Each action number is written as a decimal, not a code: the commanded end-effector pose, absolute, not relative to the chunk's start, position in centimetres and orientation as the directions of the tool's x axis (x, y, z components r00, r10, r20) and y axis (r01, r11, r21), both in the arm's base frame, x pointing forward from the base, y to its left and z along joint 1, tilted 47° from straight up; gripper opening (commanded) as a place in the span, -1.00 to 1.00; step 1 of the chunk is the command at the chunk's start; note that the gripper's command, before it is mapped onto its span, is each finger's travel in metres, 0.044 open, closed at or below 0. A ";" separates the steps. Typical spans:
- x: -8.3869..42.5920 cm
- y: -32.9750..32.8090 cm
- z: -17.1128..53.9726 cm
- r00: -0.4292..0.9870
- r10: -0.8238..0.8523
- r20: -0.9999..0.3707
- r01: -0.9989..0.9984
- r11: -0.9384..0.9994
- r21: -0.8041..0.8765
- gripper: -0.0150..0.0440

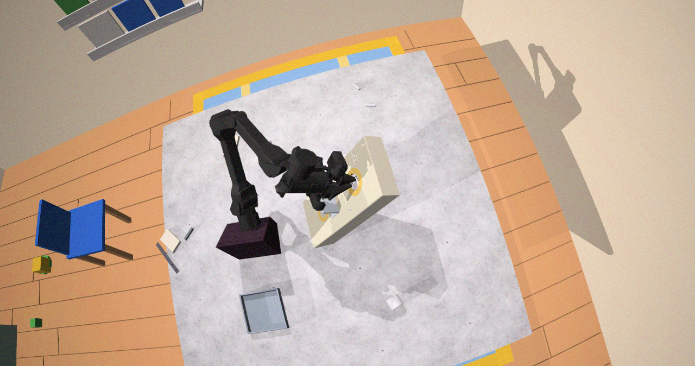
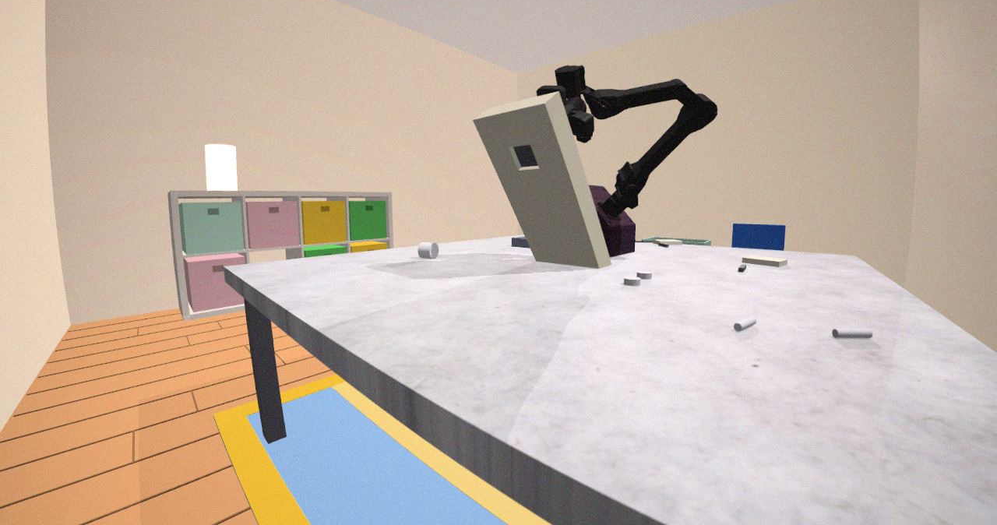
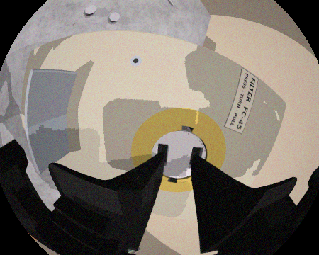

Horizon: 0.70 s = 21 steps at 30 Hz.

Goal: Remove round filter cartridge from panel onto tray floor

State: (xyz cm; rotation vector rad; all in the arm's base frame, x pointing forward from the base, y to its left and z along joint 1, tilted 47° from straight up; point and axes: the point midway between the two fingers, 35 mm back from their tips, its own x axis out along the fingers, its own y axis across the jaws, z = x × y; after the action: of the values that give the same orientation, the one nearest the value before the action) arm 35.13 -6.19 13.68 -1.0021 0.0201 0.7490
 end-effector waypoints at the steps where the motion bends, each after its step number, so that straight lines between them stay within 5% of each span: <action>1: 35.2 -6.3 13.6 0.754 0.558 -0.347 -0.581 0.319 -0.749 -0.13; 21: 35.6 -6.0 13.5 0.754 0.558 -0.347 -0.581 0.319 -0.749 -0.13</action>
State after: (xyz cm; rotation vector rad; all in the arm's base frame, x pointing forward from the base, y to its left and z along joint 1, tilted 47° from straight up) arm 35.44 -5.98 13.69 -1.0017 0.0200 0.7491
